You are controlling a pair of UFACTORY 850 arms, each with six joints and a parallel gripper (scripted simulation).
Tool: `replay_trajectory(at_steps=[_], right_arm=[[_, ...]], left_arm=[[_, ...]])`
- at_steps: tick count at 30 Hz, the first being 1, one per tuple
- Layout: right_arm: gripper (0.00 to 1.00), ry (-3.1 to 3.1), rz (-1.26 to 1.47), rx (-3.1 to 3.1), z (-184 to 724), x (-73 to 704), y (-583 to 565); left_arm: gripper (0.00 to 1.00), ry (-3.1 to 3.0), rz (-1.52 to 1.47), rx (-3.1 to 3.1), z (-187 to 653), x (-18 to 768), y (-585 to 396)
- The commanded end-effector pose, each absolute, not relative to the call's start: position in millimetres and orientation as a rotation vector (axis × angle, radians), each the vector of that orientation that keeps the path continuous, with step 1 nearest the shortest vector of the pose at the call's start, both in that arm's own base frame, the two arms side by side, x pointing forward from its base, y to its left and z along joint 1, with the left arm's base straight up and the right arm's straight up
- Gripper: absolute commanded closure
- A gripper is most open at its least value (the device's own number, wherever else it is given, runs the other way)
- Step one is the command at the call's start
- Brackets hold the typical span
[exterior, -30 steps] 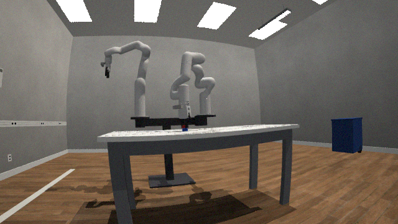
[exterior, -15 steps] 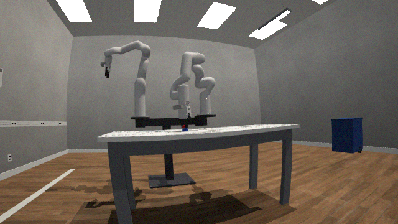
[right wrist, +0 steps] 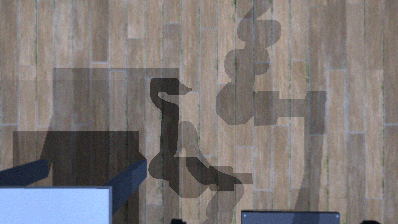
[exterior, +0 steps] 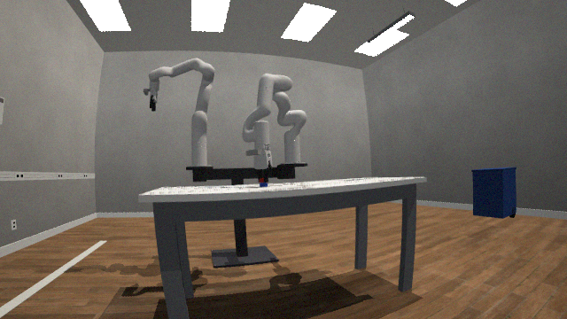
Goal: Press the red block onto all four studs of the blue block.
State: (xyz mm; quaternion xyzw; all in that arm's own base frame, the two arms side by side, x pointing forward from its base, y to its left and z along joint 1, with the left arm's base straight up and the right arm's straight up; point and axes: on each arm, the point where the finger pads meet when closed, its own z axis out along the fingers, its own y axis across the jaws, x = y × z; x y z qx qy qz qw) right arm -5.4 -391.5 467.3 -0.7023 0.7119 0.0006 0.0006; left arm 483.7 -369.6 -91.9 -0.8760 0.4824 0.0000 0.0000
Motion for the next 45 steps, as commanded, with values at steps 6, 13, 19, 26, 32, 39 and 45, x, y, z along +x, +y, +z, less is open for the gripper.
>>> replay_trajectory(at_steps=[6,13,19,26,32,39,45], right_arm=[[0.00,2.237,0.000,-2.206,468.0,-5.4,-391.8],[0.00,2.237,0.000,-2.206,468.0,-5.4,-391.8],[0.00,2.237,0.000,-2.206,468.0,-5.4,-391.8],[0.00,2.237,0.000,-2.206,468.0,-5.4,-391.8],[0.00,2.237,0.000,-2.206,468.0,-5.4,-391.8],[0.00,2.237,0.000,-2.206,468.0,-5.4,-391.8],[0.00,2.237,0.000,-2.206,468.0,-5.4,-391.8]], left_arm=[[1.00,1.516,-0.004,-2.752,-91.1,484.8,-370.4],[1.00,1.516,-0.004,-2.752,-95.3,484.8,-370.4],[1.00,1.516,-0.004,-2.752,-96.4,484.8,-370.4],[1.00,1.516,-0.004,-2.752,-96.4,484.8,-370.4],[1.00,1.516,-0.004,-2.752,-96.0,484.9,-370.6],[1.00,1.516,-0.004,-2.752,-96.0,484.9,-370.6],[0.00,1.516,-0.004,-2.752,-96.1,484.9,-370.6]])
